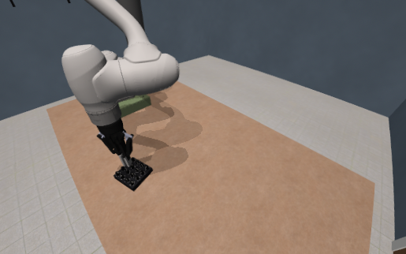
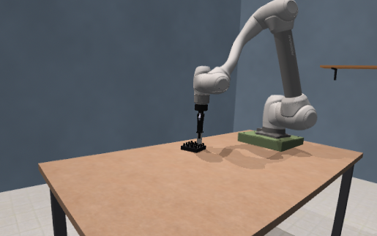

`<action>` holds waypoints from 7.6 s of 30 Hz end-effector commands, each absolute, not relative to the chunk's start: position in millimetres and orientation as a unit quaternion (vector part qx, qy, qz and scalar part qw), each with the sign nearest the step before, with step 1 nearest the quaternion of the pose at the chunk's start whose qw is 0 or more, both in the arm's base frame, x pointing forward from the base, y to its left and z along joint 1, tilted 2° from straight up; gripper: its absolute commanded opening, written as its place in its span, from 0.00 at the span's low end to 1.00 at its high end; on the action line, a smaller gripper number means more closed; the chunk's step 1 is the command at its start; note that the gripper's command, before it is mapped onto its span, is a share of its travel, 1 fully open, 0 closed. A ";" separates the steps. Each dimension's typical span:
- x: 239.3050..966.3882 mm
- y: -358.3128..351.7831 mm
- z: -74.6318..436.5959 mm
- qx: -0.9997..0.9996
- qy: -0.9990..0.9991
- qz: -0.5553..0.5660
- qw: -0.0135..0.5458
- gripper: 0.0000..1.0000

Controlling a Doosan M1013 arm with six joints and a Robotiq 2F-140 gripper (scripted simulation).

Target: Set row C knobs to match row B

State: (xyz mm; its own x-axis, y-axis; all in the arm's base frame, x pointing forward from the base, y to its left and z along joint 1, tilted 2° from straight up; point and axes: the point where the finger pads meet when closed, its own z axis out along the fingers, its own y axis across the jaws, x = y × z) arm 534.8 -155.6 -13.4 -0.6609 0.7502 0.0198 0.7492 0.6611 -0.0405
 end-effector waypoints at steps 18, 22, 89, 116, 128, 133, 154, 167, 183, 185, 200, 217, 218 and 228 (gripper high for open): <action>534.8 -155.6 -13.3 -0.176 -0.984 0.008 0.020 0.05; 534.8 -155.6 -13.3 -0.150 -0.989 0.007 0.020 0.05; 534.8 -155.6 -13.3 0.161 -0.987 0.000 0.021 0.12; 535.3 -155.5 -3.2 0.161 -0.987 0.000 0.021 0.12; 536.3 -155.3 22.1 0.161 -0.987 0.000 0.021 0.12; 536.4 -155.3 24.7 0.161 -0.987 0.000 0.021 0.12; 537.2 -155.1 43.5 0.161 -0.987 0.000 0.021 1.00; 539.9 -154.6 106.4 0.161 -0.987 0.000 0.021 1.00; 540.6 -154.5 123.8 0.161 -0.987 0.000 0.021 1.00; 540.6 -154.5 123.8 0.161 -0.987 0.000 0.021 1.00; 540.6 -154.5 123.8 0.161 -0.987 0.000 0.021 1.00; 540.6 -154.5 123.8 0.161 -0.987 0.000 0.021 1.00; 540.6 -154.5 123.8 0.161 -0.987 0.000 0.021 1.00; 540.6 -154.5 123.8 0.161 -0.987 0.000 0.021 1.00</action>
